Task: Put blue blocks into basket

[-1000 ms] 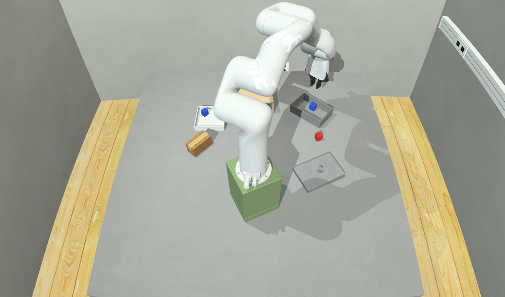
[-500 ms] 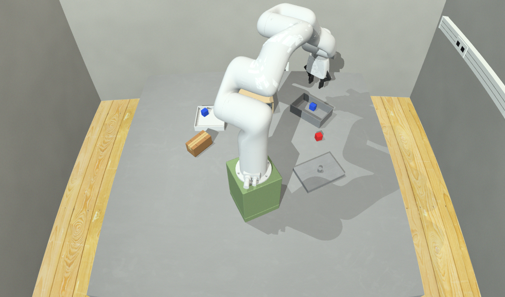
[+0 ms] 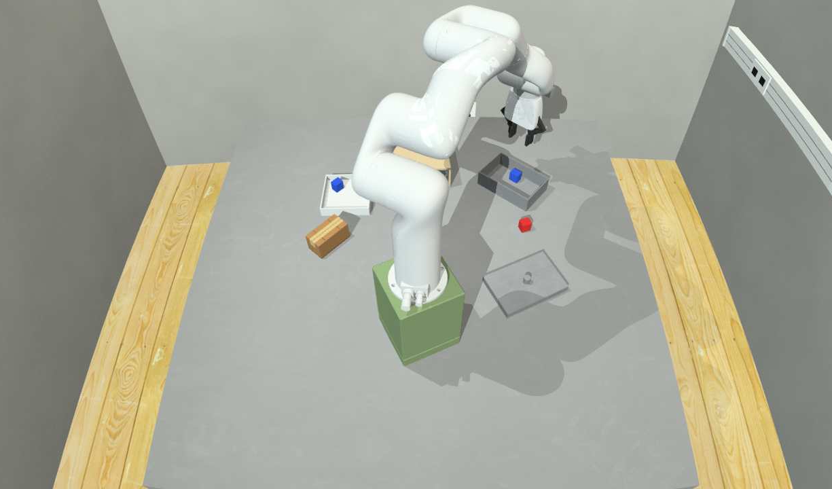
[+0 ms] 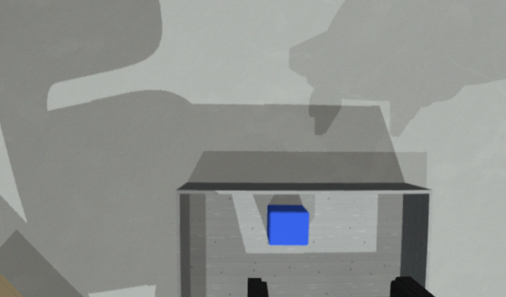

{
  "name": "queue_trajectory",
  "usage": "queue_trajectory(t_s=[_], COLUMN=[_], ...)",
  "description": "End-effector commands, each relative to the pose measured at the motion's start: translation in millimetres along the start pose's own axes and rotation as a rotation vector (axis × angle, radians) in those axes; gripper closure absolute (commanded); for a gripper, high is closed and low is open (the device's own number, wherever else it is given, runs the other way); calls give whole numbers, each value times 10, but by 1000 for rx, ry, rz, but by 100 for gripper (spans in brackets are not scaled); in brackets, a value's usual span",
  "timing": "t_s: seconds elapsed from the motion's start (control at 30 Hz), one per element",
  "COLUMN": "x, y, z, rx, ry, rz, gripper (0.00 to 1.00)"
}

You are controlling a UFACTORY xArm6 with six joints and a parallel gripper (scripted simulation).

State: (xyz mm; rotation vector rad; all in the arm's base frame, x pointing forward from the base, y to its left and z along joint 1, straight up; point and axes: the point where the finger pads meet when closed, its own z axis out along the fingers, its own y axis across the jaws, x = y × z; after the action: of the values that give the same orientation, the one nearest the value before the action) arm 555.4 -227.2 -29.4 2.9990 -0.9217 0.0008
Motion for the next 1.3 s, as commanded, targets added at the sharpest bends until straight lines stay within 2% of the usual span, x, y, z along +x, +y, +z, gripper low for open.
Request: queue_trajectory(t_s=[0.0, 0.77, 1.13, 1.27], x=[19, 20, 23, 25], y=[-4, -4, -5, -5], z=[-24, -6, 145, 263], rx=[1, 1, 1, 1], ry=[5, 5, 5, 5], rz=[0, 0, 0, 0], gripper=[44, 44, 44, 44])
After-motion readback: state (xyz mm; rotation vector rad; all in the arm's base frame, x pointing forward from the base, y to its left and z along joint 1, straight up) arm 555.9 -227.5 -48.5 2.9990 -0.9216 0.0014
